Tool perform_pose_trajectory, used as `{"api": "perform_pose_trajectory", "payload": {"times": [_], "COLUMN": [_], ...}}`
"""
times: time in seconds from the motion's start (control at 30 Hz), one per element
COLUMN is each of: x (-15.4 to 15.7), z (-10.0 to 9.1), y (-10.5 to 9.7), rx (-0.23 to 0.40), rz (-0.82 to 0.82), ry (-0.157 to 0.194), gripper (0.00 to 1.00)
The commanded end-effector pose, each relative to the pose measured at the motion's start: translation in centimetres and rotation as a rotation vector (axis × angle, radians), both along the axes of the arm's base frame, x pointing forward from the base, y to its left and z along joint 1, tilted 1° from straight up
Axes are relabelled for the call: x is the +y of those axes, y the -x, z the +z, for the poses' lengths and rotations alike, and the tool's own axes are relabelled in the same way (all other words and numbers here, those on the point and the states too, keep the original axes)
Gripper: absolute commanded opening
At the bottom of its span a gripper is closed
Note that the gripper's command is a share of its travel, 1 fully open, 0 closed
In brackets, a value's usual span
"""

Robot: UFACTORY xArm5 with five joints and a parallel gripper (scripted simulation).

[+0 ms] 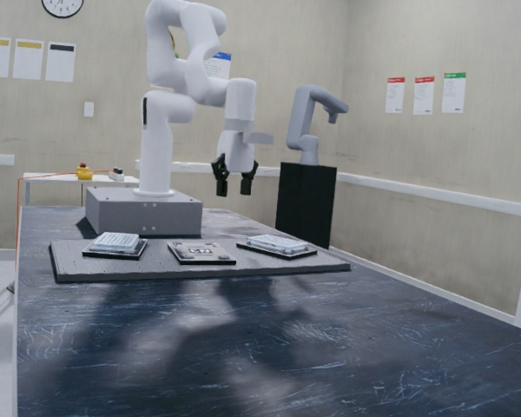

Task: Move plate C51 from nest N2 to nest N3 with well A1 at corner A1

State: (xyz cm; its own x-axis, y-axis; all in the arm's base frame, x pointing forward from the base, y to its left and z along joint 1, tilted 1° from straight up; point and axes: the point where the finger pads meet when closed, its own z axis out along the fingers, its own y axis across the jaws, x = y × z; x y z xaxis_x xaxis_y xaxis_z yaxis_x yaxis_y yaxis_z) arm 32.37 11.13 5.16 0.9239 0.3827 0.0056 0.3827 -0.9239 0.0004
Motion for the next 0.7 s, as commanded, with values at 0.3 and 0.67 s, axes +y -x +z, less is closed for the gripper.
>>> {"api": "perform_pose_trajectory", "payload": {"times": [0.3, 0.67], "x": [0.0, 0.9], "z": [0.1, 0.1], "y": [-0.1, -1.3], "rx": [-0.006, -0.006], "rz": [0.000, 0.000], "ry": [0.007, 0.007], "gripper": [1.00, 1.00]}}
